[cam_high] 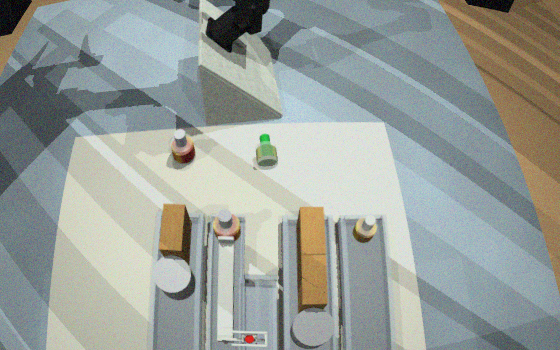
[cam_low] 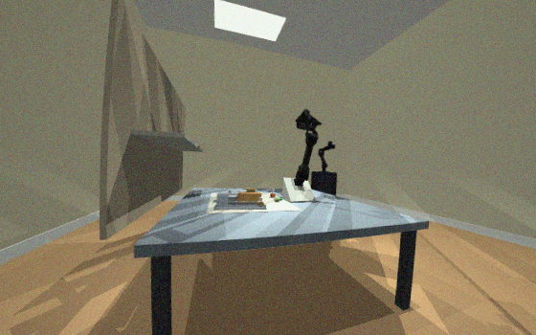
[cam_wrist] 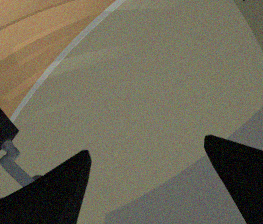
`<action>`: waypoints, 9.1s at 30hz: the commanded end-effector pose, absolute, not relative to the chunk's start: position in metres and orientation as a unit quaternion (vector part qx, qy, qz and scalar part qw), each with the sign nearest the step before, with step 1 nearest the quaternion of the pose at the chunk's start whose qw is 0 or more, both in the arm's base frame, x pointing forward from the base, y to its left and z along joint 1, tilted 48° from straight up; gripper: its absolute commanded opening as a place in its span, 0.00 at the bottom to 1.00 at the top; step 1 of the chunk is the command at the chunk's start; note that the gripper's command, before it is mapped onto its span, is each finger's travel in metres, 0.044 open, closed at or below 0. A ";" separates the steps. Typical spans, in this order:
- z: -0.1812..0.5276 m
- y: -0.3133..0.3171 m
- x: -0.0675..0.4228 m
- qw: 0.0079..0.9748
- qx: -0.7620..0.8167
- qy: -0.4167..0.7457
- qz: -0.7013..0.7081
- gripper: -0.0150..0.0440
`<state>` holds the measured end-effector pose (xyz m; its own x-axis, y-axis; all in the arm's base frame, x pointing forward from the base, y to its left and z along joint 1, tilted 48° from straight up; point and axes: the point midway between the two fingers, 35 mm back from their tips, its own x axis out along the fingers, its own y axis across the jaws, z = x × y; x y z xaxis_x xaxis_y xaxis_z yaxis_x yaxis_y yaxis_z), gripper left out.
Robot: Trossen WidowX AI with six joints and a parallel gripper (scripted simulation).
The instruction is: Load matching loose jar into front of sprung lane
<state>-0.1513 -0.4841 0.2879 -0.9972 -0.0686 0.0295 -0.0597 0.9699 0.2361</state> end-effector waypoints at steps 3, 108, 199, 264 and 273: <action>0.281 -0.496 -0.138 0.035 0.068 -0.978 -0.195 1.00; -0.106 0.025 0.182 0.621 0.260 0.672 0.308 0.78; -0.030 0.070 0.296 0.613 0.280 0.679 0.290 0.25; -0.031 0.071 0.322 0.614 0.280 0.679 0.290 0.25; -0.031 0.072 0.326 0.614 0.280 0.679 0.290 0.25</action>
<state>0.3166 0.0715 -0.0334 -0.1097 0.7322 -0.6722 0.0369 0.6788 0.7334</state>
